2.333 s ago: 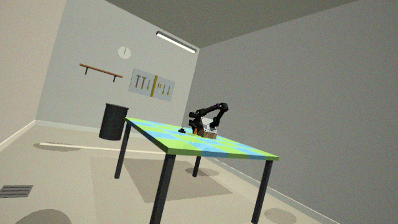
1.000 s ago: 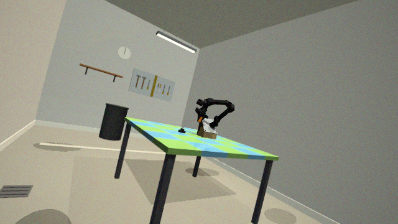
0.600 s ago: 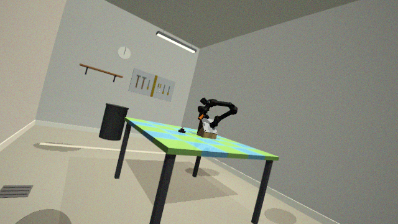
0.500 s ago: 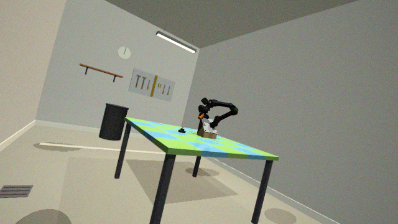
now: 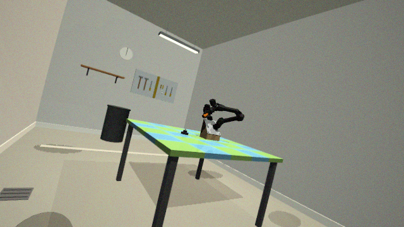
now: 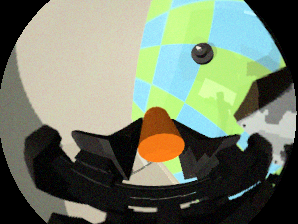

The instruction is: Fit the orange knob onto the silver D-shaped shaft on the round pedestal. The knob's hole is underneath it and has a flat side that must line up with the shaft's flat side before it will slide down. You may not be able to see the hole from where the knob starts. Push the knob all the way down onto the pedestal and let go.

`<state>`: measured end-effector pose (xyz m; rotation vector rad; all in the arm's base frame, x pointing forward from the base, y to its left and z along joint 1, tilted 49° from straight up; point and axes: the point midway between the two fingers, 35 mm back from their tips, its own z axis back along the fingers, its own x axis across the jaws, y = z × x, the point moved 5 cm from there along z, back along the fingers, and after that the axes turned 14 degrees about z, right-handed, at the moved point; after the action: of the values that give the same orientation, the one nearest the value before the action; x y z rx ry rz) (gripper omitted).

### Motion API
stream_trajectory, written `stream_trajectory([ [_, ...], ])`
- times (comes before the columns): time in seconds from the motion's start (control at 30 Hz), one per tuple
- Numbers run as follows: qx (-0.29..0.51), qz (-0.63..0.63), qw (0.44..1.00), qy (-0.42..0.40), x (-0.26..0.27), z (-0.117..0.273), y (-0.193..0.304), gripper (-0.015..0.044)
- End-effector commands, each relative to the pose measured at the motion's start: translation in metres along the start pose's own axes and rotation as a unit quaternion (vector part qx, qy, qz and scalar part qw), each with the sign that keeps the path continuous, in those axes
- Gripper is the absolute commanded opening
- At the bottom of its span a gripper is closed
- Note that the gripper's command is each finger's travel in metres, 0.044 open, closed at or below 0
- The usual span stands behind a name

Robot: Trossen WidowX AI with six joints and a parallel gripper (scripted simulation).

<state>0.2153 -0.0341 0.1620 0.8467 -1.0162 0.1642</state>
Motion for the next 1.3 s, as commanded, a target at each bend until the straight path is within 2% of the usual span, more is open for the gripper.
stream_trajectory([
  [0.0,-0.003,-0.002,1.000,-0.026,-0.0003,0.0053,0.0013,0.0000],
  [0.6,-0.016,-0.002,0.997,-0.073,-0.0082,0.0042,0.0021,0.0000],
  [1.27,-0.011,0.000,0.998,-0.061,-0.0058,0.0044,0.0016,0.0000],
])
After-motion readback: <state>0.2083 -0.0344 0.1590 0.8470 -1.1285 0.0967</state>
